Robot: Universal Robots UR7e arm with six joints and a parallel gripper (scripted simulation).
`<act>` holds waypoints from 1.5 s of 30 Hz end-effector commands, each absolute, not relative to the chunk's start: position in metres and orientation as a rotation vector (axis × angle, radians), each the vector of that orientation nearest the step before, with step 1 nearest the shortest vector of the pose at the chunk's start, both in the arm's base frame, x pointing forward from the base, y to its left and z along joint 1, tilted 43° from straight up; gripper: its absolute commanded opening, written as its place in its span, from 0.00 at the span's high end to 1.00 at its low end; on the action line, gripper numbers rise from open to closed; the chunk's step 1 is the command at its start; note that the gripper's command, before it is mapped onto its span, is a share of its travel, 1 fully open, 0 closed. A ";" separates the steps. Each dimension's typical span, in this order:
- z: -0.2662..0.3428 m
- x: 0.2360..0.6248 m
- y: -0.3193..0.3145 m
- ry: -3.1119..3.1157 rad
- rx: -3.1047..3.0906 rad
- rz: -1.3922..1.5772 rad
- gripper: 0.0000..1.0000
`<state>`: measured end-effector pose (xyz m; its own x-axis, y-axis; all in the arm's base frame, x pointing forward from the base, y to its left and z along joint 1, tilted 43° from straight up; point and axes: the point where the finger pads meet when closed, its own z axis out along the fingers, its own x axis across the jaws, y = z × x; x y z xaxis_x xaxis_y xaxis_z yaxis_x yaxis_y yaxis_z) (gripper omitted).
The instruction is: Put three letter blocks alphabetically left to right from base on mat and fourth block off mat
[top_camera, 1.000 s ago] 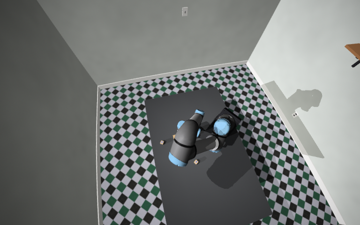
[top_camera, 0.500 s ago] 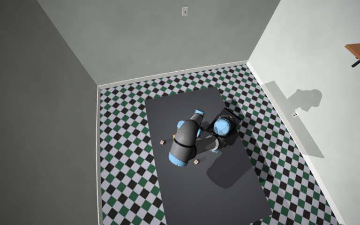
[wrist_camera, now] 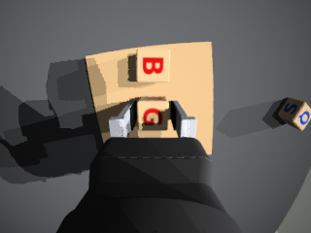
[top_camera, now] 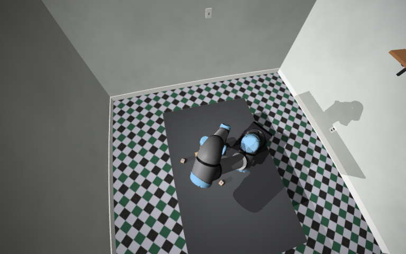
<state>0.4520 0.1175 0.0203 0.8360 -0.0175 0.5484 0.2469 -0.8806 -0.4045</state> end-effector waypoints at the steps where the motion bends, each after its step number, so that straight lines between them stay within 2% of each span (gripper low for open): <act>1: 0.021 0.452 0.117 -0.169 -2.546 -0.768 0.19; 2: 0.021 0.452 0.117 -0.169 -2.546 -0.768 0.13; 23: 0.024 0.450 0.115 -0.169 -2.546 -0.768 0.13; 45: 0.054 0.430 0.096 -0.169 -2.546 -0.768 0.13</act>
<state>0.4348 0.1008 0.0460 0.8363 -0.0176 0.5480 0.2467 -0.8805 -0.4049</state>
